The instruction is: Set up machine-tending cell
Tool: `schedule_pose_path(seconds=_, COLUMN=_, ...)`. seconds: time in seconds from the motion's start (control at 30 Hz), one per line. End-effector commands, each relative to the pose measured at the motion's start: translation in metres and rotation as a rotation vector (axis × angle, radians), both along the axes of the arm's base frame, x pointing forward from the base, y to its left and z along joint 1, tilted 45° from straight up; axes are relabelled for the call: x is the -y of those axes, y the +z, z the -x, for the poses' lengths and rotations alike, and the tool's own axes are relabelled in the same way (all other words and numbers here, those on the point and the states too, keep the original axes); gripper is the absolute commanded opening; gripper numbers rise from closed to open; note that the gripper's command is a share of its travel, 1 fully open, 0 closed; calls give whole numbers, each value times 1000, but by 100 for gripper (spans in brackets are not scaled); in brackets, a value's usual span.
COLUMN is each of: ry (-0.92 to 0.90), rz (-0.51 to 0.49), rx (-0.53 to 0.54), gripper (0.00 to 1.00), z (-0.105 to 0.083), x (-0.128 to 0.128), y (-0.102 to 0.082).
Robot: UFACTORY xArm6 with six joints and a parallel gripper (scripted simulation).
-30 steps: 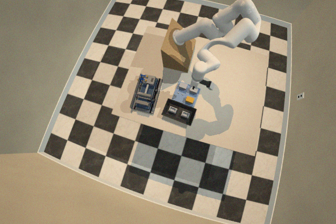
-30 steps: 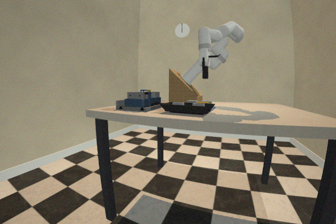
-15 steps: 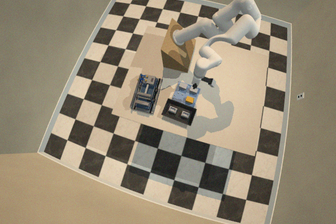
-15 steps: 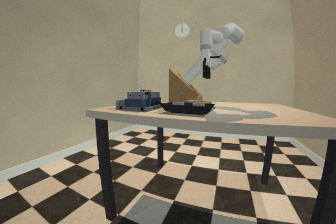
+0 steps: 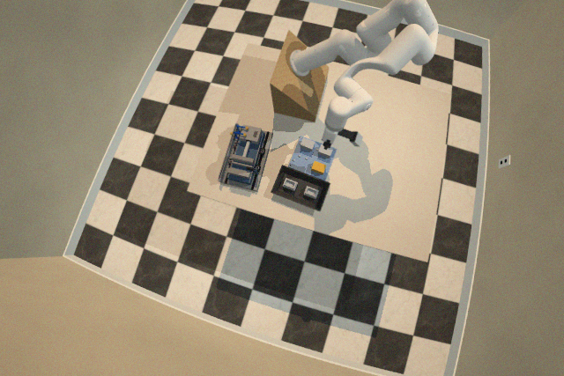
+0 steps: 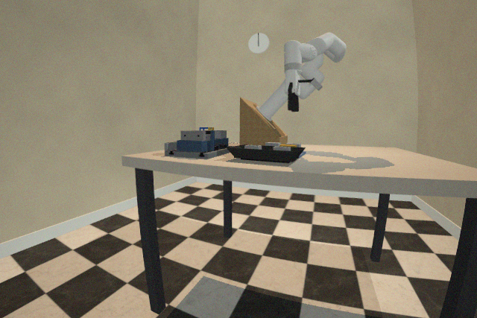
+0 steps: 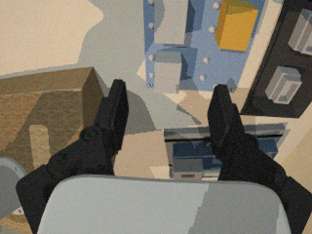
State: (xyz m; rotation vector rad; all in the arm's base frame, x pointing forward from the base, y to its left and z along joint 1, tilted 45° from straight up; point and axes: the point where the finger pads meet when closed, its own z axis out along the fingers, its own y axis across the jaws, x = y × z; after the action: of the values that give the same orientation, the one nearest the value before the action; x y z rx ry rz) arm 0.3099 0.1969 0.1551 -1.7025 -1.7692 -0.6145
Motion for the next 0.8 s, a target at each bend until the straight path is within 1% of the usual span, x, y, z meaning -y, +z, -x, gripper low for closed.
schedule_pose_path(seconds=0.0, ry=-1, rz=0, rx=3, gripper=69, z=-1, x=0, y=1)
schedule_pose_path(seconds=0.43, ry=-1, rz=0, rx=3, gripper=69, z=-1, x=-2, y=-1)
schedule_pose_path(seconds=0.6, ry=-1, rz=0, rx=3, gripper=69, z=0, x=-7, y=-7)
schedule_pose_path(seconds=0.77, ry=-1, rz=0, rx=3, gripper=69, z=2, x=-17, y=-17)
